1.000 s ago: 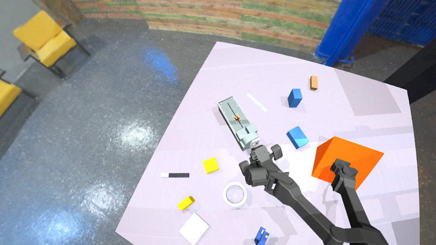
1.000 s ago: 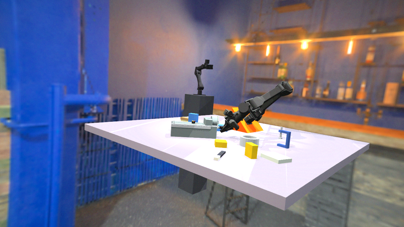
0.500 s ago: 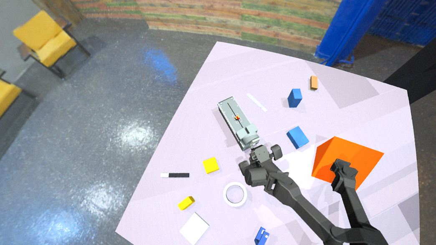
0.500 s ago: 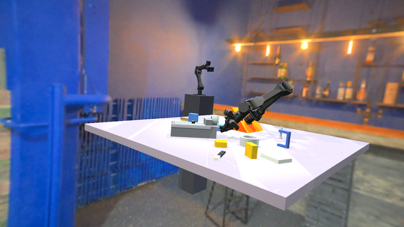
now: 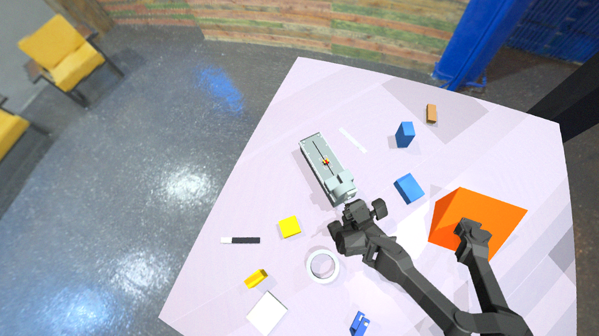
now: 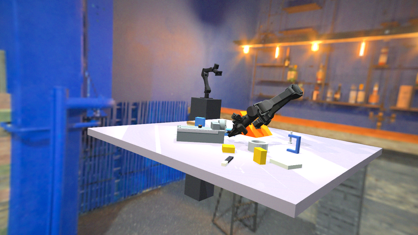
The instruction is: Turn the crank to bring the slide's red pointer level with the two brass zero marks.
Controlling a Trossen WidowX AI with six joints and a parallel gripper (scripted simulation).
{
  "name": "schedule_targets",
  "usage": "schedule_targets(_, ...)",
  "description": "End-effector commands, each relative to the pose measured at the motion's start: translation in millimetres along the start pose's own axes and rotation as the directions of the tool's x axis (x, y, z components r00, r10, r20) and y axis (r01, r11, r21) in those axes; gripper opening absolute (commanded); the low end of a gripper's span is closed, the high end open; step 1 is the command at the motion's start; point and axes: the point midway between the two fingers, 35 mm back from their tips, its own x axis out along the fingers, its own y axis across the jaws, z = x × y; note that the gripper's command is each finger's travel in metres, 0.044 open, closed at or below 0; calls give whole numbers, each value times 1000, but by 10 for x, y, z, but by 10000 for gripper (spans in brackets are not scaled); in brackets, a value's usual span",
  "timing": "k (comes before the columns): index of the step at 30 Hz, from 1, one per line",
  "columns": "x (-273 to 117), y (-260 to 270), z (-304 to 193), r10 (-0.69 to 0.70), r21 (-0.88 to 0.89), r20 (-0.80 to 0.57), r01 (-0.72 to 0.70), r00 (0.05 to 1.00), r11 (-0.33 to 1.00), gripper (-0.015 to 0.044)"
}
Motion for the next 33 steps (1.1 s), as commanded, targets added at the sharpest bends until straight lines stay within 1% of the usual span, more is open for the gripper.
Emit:
schedule_targets(1, -26, 87, 22, 22, -1, 5, -22, 1000, 1000, 0)
schedule_targets(33, -50, 117, 38, 22, -1, 5, -22, 1000, 1000, 0)
